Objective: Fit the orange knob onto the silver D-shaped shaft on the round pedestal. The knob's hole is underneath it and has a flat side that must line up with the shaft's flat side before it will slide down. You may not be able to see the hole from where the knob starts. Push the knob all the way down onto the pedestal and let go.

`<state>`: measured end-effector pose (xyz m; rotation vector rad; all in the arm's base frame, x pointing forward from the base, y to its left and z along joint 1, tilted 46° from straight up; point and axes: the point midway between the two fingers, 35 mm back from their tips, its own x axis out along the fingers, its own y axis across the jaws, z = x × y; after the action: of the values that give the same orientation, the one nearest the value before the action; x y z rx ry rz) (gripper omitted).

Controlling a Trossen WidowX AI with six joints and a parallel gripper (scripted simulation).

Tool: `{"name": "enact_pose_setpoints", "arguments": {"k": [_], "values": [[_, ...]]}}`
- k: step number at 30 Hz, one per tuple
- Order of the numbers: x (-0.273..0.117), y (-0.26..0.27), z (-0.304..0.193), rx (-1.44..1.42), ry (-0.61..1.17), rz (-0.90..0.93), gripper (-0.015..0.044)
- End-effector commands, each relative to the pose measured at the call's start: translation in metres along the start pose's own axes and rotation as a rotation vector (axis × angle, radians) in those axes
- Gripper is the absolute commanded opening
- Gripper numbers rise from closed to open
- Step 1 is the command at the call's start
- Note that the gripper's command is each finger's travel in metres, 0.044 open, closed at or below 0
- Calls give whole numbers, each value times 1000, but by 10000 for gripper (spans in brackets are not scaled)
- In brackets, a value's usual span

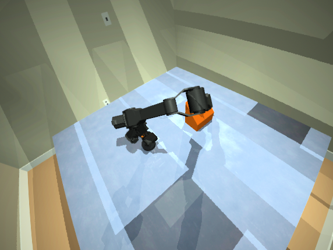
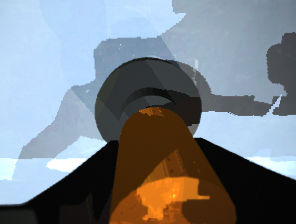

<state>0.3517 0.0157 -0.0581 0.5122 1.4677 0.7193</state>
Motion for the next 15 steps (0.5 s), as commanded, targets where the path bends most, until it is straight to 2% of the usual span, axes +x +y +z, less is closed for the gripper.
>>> {"name": "enact_pose_setpoints", "arguments": {"k": [1,9,15], "values": [[1,-1,0,3,-1,-2,0],[-5,0,1,12,-1,-2,0],[-4,-1,2,202,-1,-2,0]]}}
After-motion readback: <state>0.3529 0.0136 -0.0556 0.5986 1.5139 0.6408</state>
